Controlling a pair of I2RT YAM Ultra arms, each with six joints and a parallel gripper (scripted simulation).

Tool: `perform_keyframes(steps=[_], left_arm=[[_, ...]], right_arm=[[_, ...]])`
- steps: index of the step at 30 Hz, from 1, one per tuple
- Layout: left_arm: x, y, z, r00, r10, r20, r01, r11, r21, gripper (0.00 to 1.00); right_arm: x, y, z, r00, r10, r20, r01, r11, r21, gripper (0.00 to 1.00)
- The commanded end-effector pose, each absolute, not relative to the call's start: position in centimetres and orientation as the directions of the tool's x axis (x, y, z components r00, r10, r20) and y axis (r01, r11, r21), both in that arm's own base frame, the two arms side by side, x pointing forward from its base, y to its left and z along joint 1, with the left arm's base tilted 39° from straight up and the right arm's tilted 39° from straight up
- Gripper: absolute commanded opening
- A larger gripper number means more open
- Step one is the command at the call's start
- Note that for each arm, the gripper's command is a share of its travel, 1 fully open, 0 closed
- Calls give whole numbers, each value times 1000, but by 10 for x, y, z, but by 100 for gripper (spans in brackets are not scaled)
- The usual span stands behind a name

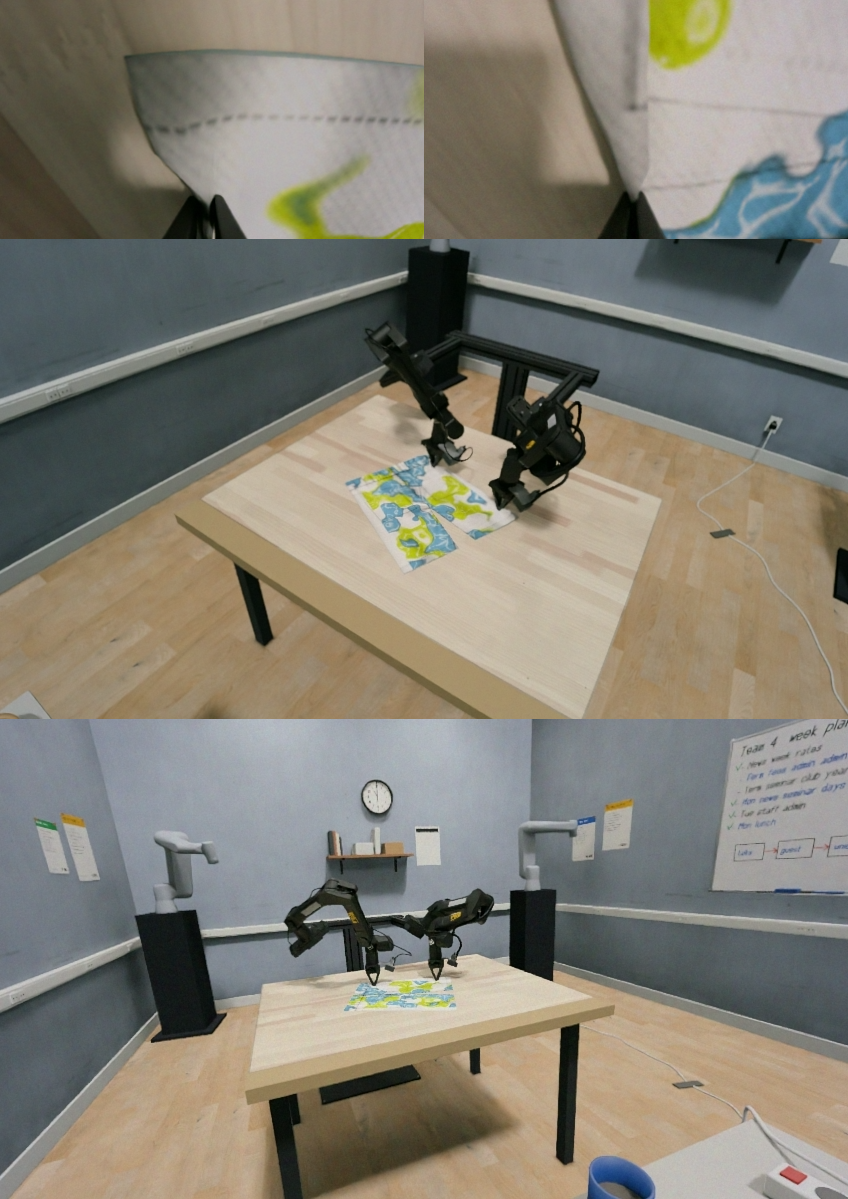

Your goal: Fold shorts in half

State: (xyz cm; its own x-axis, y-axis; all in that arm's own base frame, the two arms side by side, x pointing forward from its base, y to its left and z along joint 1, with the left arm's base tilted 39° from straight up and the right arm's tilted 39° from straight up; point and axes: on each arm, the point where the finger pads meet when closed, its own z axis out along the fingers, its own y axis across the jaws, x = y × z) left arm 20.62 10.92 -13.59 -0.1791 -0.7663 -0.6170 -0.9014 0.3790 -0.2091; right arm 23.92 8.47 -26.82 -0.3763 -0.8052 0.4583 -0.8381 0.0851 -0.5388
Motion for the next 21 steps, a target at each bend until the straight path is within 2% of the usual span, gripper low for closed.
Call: perform_keyframes(steps=[1, 11, 13, 21], left_arm=[[237, 109, -138, -136, -775, -617, -874, 387, -294, 4], [244, 103, -137, -157, -776, -610, -875, 396, -279, 4], [245, 106, -136, -140, -775, -616, -870, 394, -297, 4], [244, 109, -137, -135, -774, -618, -873, 389, -295, 4]], right_arm=[[256, 61, -272, -440, -772, 459, -800, 105, -591, 0], [243, 60, -269, -400, -771, 495, -833, 80, -548, 0], [258, 74, -255, -419, -787, 454, -812, 101, -575, 0], [263, 82, -236, -408, -786, 464, -814, 83, -574, 0]])
